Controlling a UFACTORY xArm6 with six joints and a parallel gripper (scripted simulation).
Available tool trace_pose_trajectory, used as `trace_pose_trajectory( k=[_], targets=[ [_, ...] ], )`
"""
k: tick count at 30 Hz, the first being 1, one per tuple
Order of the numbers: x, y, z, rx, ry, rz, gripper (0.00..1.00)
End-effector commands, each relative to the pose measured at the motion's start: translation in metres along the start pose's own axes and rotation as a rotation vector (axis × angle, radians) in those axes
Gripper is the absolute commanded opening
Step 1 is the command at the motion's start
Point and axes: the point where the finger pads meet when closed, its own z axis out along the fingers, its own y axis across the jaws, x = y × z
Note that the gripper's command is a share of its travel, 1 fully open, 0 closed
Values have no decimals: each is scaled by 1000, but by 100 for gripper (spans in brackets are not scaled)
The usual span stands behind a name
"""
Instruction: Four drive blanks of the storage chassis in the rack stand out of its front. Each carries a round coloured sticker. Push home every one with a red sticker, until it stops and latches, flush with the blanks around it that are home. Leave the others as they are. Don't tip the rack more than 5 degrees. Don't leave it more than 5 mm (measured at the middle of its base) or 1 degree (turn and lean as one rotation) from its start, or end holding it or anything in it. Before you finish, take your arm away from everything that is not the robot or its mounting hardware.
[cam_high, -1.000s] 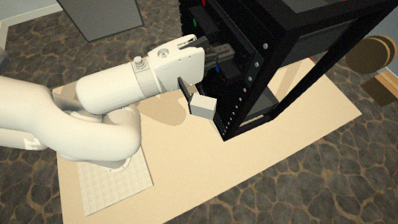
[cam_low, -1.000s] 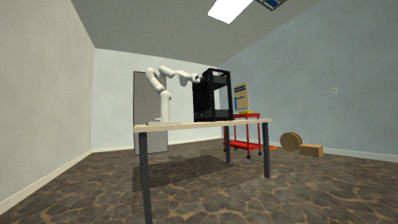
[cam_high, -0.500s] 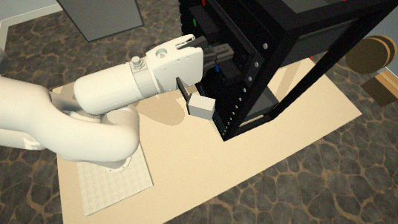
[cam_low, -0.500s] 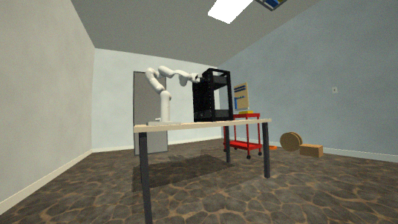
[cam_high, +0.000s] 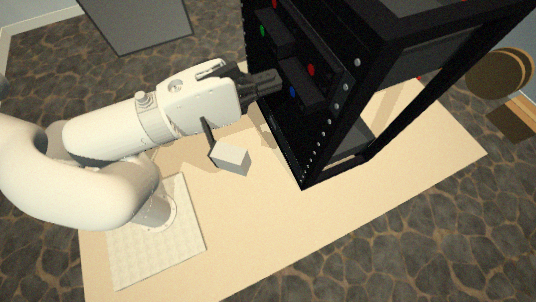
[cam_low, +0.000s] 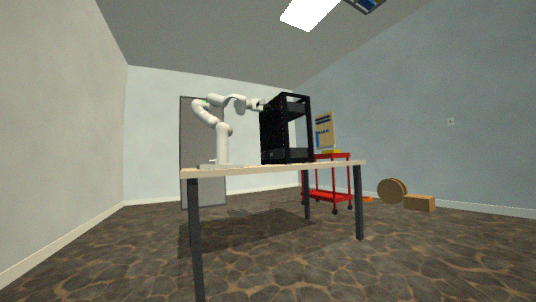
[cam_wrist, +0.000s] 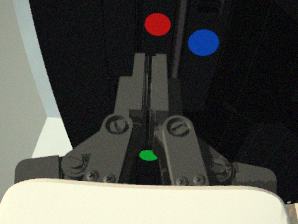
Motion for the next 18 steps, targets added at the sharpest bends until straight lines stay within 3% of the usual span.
trace_pose_trajectory(
  k=[1, 18],
  targets=[
    [2, -4, -28, -31, -29, 3, 0],
    [3, -5, -42, -31, -29, 3, 0]
  ],
)
